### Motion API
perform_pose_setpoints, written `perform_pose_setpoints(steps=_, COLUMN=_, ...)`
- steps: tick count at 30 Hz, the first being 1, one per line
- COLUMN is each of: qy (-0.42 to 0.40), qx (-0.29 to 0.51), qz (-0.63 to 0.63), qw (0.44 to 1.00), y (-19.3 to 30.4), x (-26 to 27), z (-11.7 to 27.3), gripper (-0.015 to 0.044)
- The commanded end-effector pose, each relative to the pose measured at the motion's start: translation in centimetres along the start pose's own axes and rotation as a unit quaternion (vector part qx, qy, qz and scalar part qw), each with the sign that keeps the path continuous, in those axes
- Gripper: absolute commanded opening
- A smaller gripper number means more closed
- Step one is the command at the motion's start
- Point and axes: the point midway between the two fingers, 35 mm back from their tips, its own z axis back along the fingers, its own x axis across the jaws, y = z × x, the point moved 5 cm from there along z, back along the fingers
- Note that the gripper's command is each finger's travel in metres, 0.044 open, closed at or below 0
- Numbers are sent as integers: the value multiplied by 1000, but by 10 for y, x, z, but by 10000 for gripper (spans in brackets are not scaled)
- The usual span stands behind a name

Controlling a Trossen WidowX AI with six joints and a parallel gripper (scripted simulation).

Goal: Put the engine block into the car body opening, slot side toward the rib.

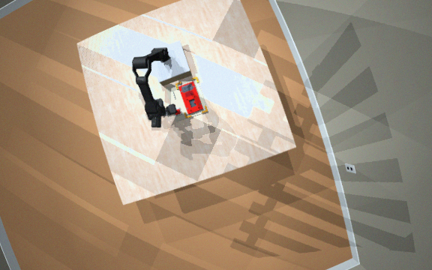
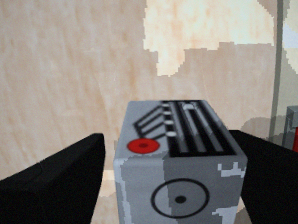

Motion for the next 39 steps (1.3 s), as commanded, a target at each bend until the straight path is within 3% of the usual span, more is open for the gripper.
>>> perform_pose_setpoints(steps=1, qy=3, qx=1, qz=-2, qw=1000, y=0, x=-1, z=-1, gripper=151)
perform_pose_setpoints(steps=8, qy=3, qx=1, qz=-2, qw=1000, y=0, x=-1, z=-1, gripper=105)
perform_pose_setpoints(steps=12, qy=3, qx=1, qz=-2, qw=1000, y=1, x=0, z=4, gripper=0)
perform_pose_setpoints(steps=39, qy=2, qx=1, qz=0, qw=1000, y=0, x=4, z=87, gripper=0)
